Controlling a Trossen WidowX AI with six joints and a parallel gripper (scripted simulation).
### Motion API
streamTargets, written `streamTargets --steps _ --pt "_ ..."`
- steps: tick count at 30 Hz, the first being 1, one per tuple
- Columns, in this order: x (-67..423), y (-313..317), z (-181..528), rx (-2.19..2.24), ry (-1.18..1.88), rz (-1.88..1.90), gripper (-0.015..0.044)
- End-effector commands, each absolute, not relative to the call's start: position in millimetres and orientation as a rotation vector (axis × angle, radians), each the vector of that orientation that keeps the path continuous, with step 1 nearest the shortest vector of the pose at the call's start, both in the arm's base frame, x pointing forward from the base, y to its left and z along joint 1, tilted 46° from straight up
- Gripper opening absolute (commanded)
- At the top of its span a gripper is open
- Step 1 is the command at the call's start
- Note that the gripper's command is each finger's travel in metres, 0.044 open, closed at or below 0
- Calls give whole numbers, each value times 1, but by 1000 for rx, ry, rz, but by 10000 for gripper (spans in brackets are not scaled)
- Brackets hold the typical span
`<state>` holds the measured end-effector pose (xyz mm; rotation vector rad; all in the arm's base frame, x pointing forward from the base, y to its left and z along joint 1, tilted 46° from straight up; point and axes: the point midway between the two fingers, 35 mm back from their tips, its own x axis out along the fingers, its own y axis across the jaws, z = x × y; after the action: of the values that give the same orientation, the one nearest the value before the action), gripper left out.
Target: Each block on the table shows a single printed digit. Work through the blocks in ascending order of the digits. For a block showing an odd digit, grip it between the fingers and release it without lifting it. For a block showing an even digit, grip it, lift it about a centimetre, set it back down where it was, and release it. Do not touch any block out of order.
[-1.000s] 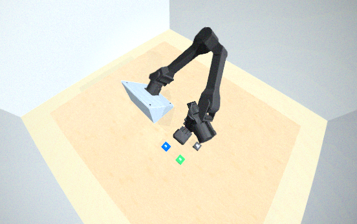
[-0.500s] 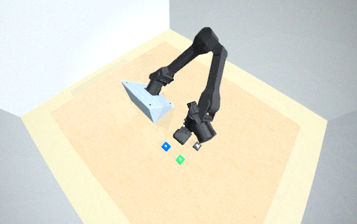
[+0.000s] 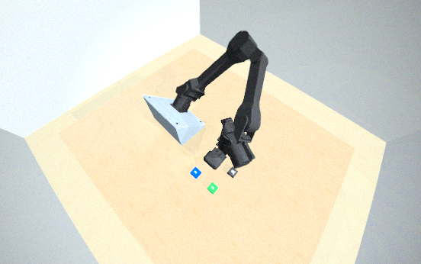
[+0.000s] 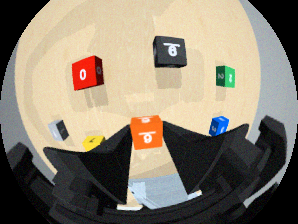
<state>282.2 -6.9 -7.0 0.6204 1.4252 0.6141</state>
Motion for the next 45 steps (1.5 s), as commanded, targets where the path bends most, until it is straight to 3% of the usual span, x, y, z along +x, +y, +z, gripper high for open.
streamTargets --steps 1,34,45 --pt "283 -11 -4 610 1421 614 120" --pt "284 0 -14 611 1420 615 120" --pt "284 0 -14 611 1420 615 400"
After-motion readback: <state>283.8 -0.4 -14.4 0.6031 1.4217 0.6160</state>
